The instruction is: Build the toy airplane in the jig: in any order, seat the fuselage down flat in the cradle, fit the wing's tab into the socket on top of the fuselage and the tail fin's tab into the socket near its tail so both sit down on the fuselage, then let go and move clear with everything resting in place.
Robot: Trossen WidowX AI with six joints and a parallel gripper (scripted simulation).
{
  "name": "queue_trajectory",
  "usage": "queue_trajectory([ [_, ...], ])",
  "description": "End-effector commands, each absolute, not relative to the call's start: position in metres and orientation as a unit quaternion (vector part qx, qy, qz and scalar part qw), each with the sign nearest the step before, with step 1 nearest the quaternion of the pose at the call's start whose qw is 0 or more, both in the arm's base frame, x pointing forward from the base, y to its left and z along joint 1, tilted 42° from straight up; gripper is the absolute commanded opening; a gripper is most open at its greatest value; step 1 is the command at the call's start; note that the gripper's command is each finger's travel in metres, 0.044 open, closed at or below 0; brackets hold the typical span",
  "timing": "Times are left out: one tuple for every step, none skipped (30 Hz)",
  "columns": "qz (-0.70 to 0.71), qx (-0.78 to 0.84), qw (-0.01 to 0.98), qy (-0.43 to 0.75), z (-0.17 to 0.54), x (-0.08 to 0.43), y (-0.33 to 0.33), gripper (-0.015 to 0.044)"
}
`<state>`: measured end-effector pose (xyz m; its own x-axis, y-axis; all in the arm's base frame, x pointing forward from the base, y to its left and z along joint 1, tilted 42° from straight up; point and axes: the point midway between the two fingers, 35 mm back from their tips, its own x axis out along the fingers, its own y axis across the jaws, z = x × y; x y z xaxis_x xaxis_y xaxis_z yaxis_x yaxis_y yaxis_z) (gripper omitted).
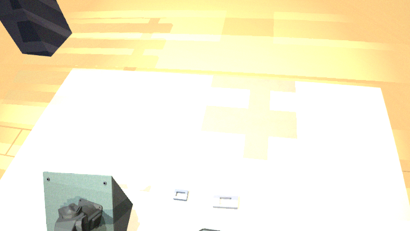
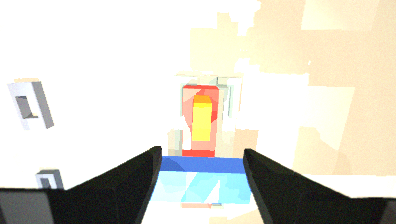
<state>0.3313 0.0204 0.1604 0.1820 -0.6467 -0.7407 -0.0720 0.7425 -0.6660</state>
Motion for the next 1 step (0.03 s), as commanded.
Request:
queue_trajectory([
  [-0.203,-0.294,0.710,0.607,0.1606,0.3311,0.0206,0.0260],
])
